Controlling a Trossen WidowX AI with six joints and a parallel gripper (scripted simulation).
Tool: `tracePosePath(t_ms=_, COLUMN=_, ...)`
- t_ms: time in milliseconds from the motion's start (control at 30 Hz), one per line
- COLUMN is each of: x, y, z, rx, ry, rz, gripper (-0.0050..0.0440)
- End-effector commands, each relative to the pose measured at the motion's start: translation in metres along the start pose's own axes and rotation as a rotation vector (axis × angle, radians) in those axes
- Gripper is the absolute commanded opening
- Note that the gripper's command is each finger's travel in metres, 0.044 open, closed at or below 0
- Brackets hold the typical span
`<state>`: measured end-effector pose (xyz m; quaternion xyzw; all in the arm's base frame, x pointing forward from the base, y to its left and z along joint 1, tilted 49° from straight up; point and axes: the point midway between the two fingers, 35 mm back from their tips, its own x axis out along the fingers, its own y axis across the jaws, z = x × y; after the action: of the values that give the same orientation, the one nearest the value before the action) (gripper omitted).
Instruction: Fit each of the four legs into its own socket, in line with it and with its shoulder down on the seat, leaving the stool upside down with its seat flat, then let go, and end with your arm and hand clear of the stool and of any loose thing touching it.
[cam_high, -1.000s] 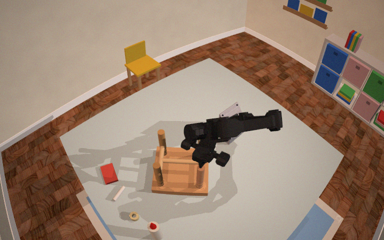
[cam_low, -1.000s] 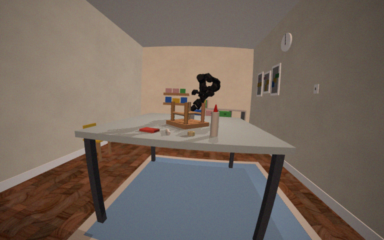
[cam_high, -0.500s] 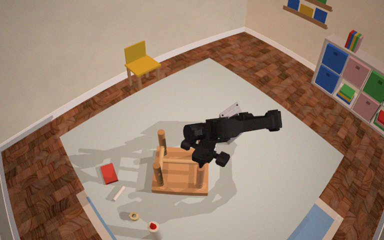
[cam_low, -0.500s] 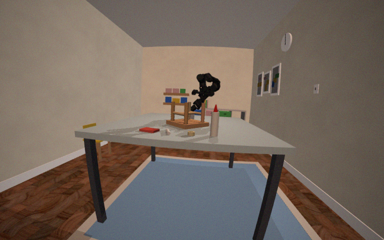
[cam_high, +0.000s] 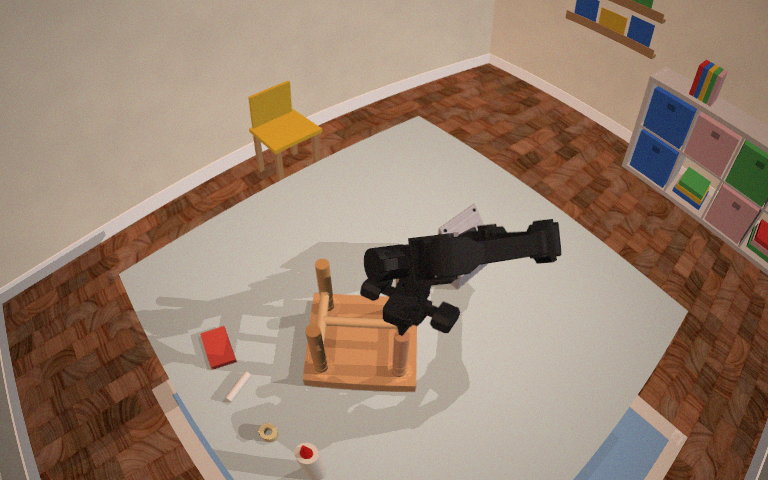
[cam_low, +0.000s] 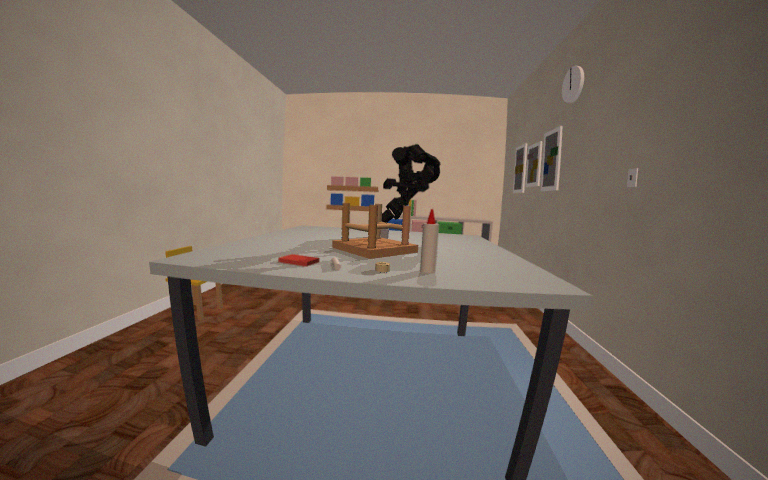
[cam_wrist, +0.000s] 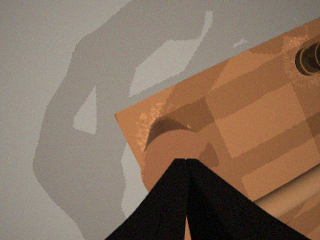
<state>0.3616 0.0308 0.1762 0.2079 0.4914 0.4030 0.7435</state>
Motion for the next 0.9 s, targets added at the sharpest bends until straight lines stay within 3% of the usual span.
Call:
tracePosePath(t_ms=0, x=-0.005, y=-0.001, z=0.002, rx=-0.001, ry=-0.005, rz=-0.002, gripper=0.0)
tracePosePath(t_ms=533, x=-0.025, y=-0.004, z=0.004, rx=0.007, ry=-0.029, rz=-0.019, gripper=0.0)
tracePosePath(t_ms=633, x=-0.041, y=-0.032, z=-0.027, rx=0.083, ry=-0.011, rz=-0.059, gripper=0.0)
tracePosePath(t_ms=867, x=-0.066, y=-0.065, z=-0.086, rx=0.212, ry=0.024, rz=-0.09, gripper=0.0)
